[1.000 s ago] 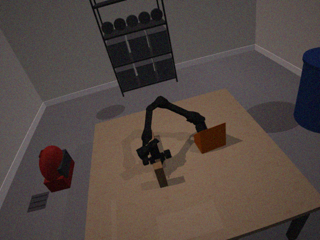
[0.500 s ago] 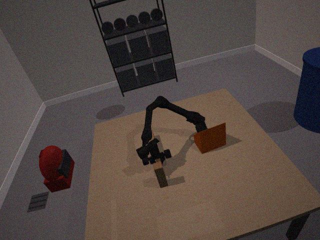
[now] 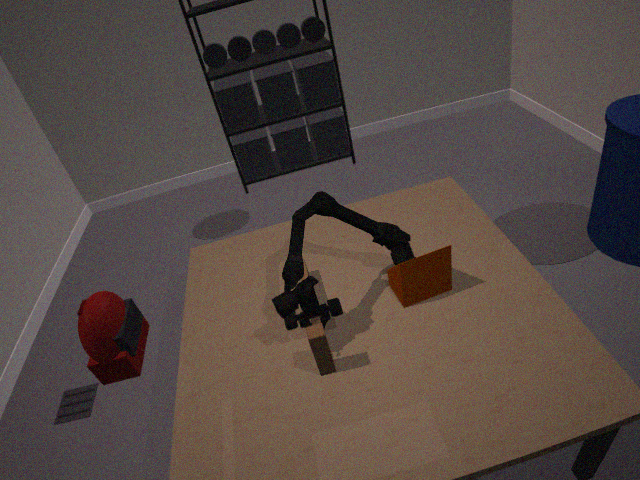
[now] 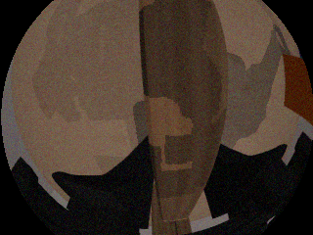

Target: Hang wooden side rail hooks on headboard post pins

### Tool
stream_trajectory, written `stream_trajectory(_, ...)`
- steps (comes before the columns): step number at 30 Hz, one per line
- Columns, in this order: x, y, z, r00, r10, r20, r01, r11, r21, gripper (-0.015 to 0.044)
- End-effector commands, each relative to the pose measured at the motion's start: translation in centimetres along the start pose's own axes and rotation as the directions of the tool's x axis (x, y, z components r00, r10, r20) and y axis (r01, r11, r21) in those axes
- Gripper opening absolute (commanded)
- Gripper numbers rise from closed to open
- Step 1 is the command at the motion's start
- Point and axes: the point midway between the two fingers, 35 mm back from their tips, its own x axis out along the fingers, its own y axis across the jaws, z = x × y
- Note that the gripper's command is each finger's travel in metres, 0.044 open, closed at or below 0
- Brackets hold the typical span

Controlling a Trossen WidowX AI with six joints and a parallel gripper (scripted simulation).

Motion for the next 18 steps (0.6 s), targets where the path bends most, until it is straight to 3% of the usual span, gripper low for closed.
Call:
stream_trajectory(1, -0.84, 0.24, -0.22, 1.000, 0.019, -0.006, -0.019, 1.000, 0.002, 0.0000)
stream_trajectory(18, -1.12, 0.24, -0.22, 1.000, 0.019, -0.006, -0.019, 1.000, 0.002, 0.0000)
